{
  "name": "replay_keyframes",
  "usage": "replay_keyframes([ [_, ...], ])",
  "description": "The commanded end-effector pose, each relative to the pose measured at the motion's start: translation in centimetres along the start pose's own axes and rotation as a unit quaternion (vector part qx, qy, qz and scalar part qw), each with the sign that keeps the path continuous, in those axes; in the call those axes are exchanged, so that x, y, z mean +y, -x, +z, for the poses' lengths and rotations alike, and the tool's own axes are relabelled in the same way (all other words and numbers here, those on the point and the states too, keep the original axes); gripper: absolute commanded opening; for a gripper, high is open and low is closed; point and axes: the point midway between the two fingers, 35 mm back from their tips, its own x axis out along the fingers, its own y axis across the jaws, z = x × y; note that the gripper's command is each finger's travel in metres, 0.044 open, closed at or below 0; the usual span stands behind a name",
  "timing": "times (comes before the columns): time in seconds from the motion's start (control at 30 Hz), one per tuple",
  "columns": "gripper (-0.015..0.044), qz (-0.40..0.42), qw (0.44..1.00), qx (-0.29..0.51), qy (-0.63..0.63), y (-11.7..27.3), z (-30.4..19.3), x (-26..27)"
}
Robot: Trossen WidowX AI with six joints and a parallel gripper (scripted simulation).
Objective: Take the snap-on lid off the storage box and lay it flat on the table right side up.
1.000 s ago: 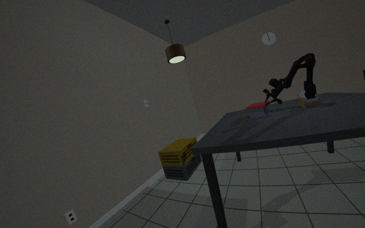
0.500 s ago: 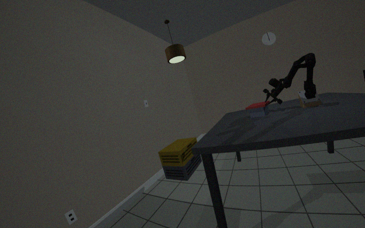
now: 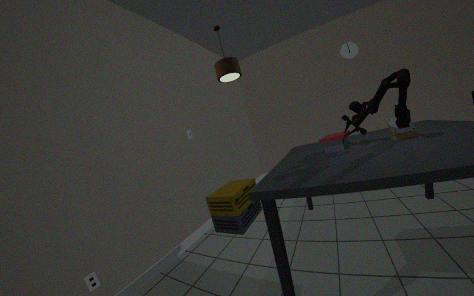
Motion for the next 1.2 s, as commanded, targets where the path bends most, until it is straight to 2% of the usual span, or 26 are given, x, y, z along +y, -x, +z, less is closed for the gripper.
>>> replay_keyframes([
  [0.0, 0.0000, 0.002, 1.000, 0.000, 0.001, 0.19, 0.03, 0.24],
  [1.17, 0.0000, 0.002, 1.000, 0.000, 0.001, 0.68, 0.06, 0.76],
])
